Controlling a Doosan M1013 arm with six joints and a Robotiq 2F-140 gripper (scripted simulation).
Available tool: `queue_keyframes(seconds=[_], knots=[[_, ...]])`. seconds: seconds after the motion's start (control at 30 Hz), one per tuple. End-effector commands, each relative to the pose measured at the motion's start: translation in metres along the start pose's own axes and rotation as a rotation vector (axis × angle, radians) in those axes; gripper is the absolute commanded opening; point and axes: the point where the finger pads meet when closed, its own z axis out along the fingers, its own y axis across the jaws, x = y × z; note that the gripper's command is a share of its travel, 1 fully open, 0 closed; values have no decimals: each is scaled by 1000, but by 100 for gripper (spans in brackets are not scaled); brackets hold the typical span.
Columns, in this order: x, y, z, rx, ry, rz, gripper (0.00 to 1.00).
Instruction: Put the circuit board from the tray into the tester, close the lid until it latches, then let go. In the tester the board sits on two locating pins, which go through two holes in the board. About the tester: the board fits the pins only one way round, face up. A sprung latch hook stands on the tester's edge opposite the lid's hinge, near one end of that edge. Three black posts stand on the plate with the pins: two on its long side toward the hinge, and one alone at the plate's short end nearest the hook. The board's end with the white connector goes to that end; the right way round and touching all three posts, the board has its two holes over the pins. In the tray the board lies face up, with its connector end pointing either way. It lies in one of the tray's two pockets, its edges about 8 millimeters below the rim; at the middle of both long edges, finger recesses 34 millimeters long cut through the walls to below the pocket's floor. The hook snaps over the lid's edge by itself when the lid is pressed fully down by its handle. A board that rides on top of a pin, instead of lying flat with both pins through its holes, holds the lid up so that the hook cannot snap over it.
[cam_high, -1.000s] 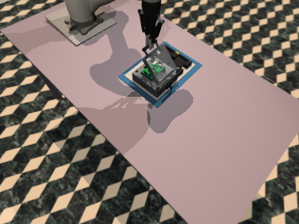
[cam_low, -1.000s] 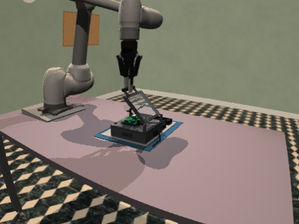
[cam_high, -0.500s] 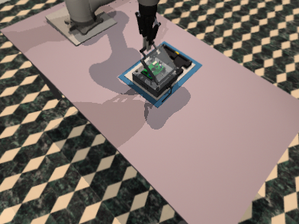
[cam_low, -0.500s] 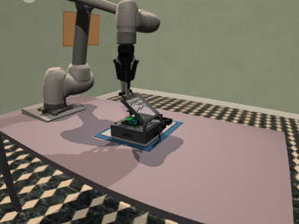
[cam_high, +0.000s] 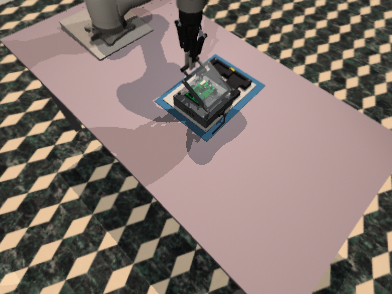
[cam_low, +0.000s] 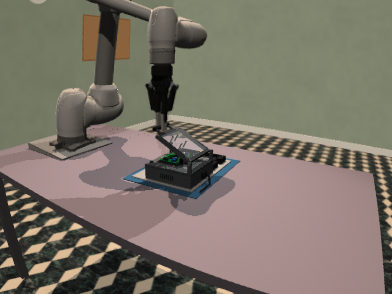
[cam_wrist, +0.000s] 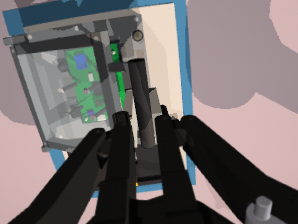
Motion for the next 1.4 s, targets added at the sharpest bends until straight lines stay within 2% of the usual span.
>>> queue_keyframes(seconds=[0.0, 0.87, 1.37], knots=[[0, 3, 6, 0, 0, 0, 0], [0, 17, 46, 0, 0, 0, 0], [0, 20, 62, 0, 0, 0, 0]])
